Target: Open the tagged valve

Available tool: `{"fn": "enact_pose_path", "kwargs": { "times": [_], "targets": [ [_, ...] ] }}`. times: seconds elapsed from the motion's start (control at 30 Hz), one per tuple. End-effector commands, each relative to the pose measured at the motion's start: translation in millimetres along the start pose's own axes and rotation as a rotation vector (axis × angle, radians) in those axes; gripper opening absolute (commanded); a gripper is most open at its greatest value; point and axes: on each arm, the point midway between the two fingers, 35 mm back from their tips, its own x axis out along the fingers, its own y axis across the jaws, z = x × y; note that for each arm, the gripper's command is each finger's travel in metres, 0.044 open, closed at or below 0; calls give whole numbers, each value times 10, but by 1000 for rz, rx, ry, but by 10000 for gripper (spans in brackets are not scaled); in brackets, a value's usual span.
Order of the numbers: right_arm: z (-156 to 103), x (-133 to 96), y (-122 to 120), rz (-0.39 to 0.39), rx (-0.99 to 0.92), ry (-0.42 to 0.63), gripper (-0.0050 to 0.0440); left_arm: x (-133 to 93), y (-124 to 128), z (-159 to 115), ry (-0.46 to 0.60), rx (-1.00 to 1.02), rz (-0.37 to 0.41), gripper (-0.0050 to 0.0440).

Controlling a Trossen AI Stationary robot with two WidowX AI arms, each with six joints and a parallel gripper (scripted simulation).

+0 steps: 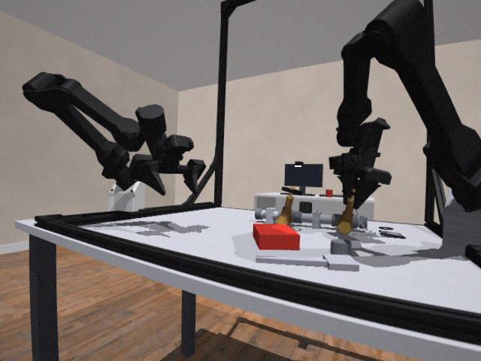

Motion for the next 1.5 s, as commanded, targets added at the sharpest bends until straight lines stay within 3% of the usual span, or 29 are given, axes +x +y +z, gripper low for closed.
{"fn": "enact_pose_path", "kwargs": {
  "times": [0.0,0.07,0.27,0.77,0.83,0.9,1.03,1.13,1.33,1.4,1.47],
  "targets": [
    [0,0,0,0,0,0,400,-1,0,1,1,-227,-1,0],
    [0,0,0,0,0,0,400,-1,0,1,1,-342,-1,0],
    [0,0,0,0,0,0,400,-1,0,1,1,-358,-1,0],
    [0,0,0,0,0,0,400,0,0,0,0,-333,0,360],
    [0,0,0,0,0,0,400,0,0,0,0,-333,0,360],
    [0,0,0,0,0,0,400,0,0,0,0,-333,0,400],
    [0,0,0,0,0,0,400,0,0,0,0,-272,0,400],
    [0,0,0,0,0,0,400,0,0,0,-1,-12,0,400],
    [0,0,0,0,0,0,400,0,0,0,-1,374,1,400],
    [0,0,0,0,0,0,400,0,0,0,-1,374,1,400],
    [0,0,0,0,0,0,400,0,0,0,-2,566,1,400]
  ]
}}
